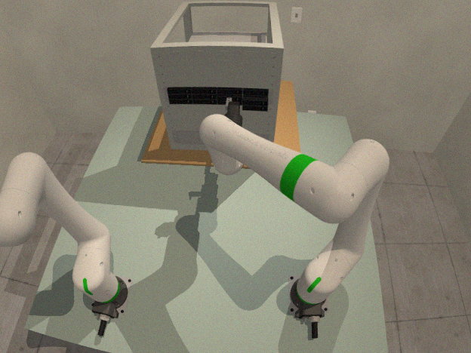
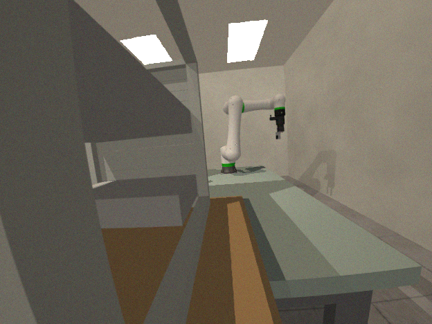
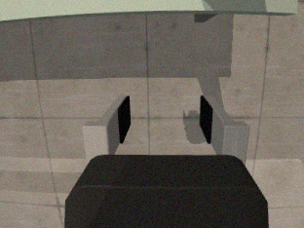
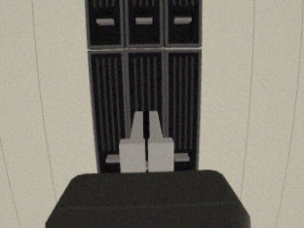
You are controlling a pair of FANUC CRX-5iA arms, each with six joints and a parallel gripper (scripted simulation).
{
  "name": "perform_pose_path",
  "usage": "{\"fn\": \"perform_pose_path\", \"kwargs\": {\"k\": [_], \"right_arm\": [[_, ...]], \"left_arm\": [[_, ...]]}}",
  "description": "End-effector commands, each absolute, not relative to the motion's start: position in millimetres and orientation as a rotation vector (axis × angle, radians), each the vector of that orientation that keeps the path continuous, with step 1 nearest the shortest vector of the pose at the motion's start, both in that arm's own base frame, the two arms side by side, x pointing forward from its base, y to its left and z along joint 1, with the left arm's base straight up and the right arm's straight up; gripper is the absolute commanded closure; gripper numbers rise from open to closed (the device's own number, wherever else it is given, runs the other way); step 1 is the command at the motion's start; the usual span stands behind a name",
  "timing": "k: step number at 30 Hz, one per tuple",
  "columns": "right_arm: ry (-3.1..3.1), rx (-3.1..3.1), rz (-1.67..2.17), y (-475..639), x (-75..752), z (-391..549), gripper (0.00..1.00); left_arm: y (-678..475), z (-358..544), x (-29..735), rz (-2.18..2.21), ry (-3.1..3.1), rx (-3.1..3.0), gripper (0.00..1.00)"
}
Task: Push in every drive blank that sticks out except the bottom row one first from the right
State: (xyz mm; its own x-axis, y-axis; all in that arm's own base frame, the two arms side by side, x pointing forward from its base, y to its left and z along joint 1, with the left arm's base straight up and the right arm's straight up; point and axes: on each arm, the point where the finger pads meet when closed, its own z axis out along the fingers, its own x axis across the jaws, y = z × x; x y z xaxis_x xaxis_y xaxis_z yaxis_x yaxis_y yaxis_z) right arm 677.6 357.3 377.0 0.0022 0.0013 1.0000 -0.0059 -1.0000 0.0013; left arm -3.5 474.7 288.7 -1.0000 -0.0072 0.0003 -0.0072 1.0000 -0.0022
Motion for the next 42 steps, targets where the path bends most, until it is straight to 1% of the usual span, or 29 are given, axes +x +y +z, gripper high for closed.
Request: {"fn": "perform_pose_path", "kwargs": {"k": [1, 42], "right_arm": [[-0.007, 2.218, 2.218, 357.3, 677.7, 378.8, 1.0], [-0.007, 2.218, 2.218, 357.2, 686.1, 378.8, 1.0]], "left_arm": [[475.0, 289.7, -3.4, 0.0, -3.142, 0.011, 0.0], [475.0, 289.7, -3.4, 0.0, -3.142, 0.011, 0.0]]}}
